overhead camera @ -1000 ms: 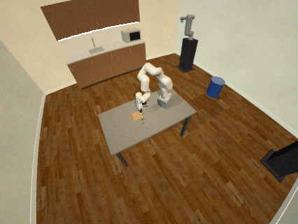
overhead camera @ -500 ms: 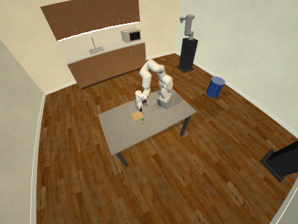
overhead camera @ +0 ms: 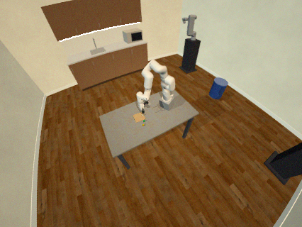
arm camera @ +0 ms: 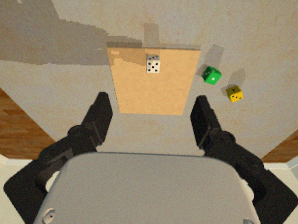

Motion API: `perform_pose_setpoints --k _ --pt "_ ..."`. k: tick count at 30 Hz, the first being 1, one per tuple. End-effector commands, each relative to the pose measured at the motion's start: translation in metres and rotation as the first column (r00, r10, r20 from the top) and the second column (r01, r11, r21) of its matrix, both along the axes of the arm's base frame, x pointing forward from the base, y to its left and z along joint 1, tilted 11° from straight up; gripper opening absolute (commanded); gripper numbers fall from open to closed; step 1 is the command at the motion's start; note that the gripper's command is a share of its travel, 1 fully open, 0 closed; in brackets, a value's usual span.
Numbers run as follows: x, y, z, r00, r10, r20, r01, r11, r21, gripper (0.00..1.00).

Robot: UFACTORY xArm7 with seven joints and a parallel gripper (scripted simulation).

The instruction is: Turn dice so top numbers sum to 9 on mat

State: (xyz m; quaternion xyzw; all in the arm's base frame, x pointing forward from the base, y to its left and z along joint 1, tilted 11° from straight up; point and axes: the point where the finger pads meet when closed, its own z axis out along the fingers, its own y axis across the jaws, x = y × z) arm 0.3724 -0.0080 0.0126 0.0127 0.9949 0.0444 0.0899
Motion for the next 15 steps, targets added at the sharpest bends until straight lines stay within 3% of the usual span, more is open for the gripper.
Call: perform_pose_setpoints --k 1,3,6,15 --pt "0.001 0.000 0.001 1.000 -0.001 -0.001 0.001 1.000 -0.002 1.00" --pt "0.002 0.001 0.001 1.000 0.006 0.000 -0.006 1.000 -0.003 1.00" --pt "0.025 0.040 0.004 0.985 0.171 0.011 -0.171 0.985 -0.036 1.00" --pt "0.044 0.085 0.006 0.940 0.340 0.017 -0.338 0.938 -0.071 1.00"
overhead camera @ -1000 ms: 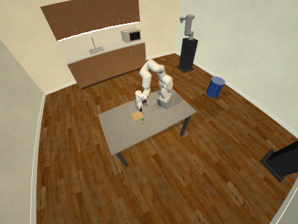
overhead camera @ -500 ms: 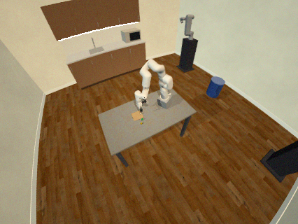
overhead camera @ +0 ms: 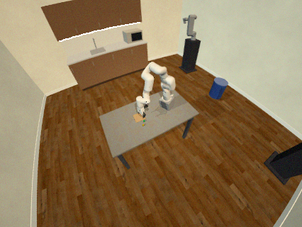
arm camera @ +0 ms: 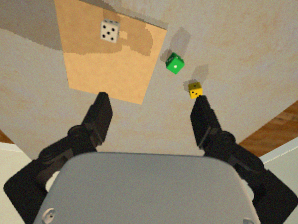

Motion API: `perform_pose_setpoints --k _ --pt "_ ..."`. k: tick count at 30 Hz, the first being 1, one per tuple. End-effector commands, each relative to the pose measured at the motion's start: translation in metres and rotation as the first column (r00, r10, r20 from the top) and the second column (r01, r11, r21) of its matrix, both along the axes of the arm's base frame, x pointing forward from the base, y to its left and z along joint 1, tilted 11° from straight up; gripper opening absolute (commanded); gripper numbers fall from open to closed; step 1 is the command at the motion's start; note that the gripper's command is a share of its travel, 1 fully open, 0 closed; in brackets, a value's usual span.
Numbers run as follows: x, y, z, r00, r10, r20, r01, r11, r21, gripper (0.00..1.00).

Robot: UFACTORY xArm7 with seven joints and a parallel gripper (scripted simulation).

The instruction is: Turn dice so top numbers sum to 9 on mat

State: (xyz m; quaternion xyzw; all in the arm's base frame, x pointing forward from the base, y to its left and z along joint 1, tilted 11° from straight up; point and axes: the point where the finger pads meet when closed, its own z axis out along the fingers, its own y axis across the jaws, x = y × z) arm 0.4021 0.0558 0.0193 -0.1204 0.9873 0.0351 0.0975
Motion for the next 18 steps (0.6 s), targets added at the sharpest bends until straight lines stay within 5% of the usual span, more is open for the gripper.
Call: perform_pose_setpoints --k 1,8,9,18 --pt "0.021 0.045 -0.001 0.986 0.168 0.006 -0.167 0.985 -0.042 1.00" --pt "0.029 0.087 -0.001 0.952 0.305 0.013 -0.304 0.950 -0.069 1.00" --pt "0.029 0.087 -0.001 0.952 0.305 0.013 -0.304 0.950 -0.069 0.36" --pt "0.029 0.087 -0.001 0.952 0.305 0.013 -0.304 0.950 -0.069 0.36"
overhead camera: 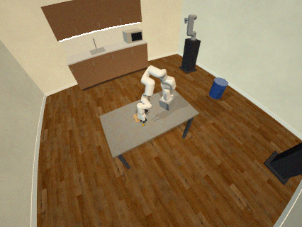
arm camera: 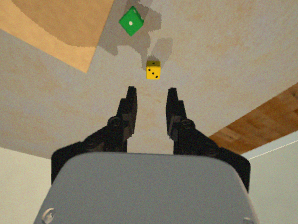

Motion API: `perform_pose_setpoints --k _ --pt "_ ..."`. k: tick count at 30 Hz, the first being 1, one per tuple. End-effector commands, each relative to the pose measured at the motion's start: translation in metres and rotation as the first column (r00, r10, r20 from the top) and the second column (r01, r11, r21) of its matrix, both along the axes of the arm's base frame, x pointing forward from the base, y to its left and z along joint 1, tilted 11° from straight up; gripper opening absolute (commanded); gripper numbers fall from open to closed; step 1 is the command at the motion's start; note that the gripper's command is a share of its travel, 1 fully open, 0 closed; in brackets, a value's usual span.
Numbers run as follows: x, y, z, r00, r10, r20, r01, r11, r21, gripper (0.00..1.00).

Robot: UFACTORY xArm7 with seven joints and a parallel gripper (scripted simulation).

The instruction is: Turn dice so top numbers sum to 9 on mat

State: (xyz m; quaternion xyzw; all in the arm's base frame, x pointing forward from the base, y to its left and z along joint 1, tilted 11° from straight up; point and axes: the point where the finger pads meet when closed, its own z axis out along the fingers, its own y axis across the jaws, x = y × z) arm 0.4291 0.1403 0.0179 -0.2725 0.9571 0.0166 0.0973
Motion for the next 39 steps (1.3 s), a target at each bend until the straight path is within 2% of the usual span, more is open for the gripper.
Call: perform_pose_setpoints --k 1,39 --pt "0.0022 0.0023 0.0009 1.000 0.005 0.003 -0.005 1.000 -0.002 0.36" --pt "0.0029 0.0026 -0.0023 1.000 0.005 0.003 -0.005 1.000 -0.002 0.36"
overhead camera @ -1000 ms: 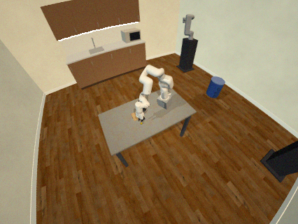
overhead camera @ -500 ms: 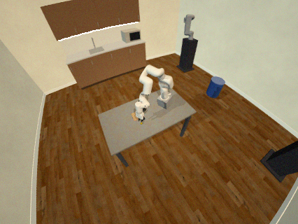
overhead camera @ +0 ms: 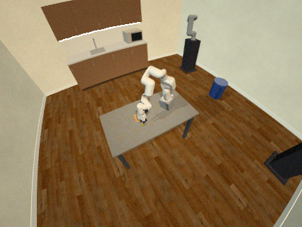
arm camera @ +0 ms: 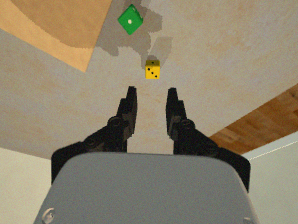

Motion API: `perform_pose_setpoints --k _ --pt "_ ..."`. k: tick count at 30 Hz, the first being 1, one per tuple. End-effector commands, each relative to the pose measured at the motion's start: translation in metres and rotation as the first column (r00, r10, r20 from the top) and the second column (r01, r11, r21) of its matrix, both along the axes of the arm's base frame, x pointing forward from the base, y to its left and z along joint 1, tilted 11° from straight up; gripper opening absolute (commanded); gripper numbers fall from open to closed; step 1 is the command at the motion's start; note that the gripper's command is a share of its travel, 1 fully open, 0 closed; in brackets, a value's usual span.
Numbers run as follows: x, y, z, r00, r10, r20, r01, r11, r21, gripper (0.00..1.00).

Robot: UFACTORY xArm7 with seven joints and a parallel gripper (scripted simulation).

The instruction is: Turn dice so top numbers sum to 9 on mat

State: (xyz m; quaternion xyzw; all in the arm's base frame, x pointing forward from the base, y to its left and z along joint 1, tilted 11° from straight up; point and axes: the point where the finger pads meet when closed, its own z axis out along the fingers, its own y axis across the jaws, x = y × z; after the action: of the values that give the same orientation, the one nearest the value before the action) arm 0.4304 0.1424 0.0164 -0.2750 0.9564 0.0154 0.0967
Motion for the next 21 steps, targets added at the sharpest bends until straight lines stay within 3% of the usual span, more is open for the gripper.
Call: perform_pose_setpoints --k 1,21 --pt "0.002 0.001 -0.001 1.000 0.000 0.003 0.000 1.000 0.001 0.36" --pt "0.006 0.003 -0.025 1.000 0.000 0.003 0.000 1.000 0.001 0.36"
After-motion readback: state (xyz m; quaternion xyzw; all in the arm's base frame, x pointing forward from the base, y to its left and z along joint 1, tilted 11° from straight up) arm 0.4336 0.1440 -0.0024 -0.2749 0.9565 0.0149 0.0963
